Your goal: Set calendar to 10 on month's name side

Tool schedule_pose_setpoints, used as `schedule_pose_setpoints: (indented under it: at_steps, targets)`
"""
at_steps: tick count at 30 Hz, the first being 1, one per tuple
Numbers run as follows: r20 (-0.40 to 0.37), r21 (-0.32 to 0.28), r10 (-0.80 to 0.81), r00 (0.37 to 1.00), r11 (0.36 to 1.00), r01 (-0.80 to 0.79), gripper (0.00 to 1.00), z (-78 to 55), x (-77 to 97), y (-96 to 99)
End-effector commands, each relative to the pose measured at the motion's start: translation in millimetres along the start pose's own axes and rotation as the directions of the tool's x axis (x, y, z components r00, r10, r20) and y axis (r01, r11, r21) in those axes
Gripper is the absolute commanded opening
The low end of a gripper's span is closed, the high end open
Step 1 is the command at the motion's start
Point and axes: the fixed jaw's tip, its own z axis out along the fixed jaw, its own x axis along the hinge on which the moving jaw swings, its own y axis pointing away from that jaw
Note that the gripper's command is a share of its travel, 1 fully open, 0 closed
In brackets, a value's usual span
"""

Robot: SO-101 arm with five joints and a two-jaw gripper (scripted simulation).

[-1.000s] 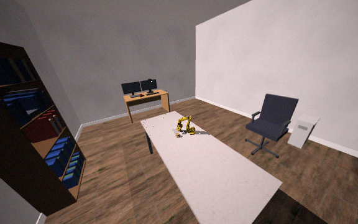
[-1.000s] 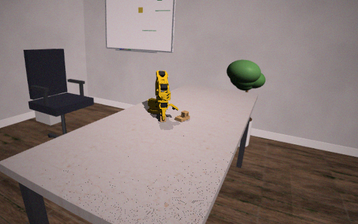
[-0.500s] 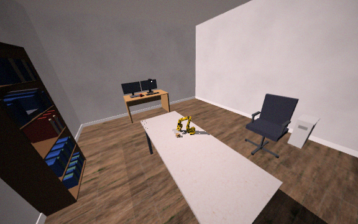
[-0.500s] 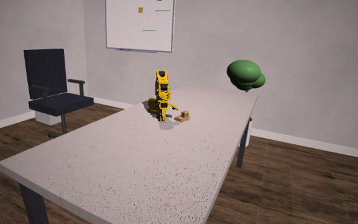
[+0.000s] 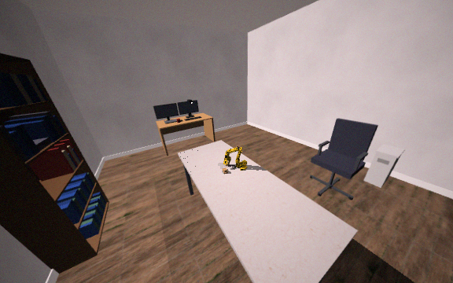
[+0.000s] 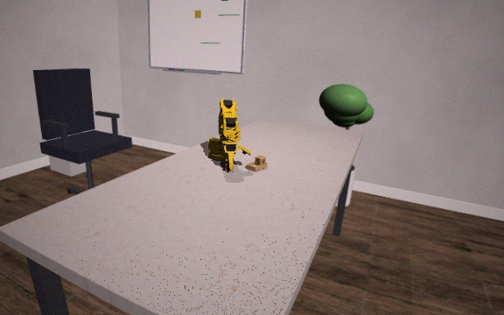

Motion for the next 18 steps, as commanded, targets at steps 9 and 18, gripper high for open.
schedule_pose_setpoints:
  at_steps: [9,18]
  targets:
    - [0.001,0.012,-0.005,1.0,1.0,0.005,0.36,-1.7,0.9,-1.9]
    - [0.001,0.012,-0.005,1.0,1.0,0.005,0.36,-22.5,0.9,-4.9]
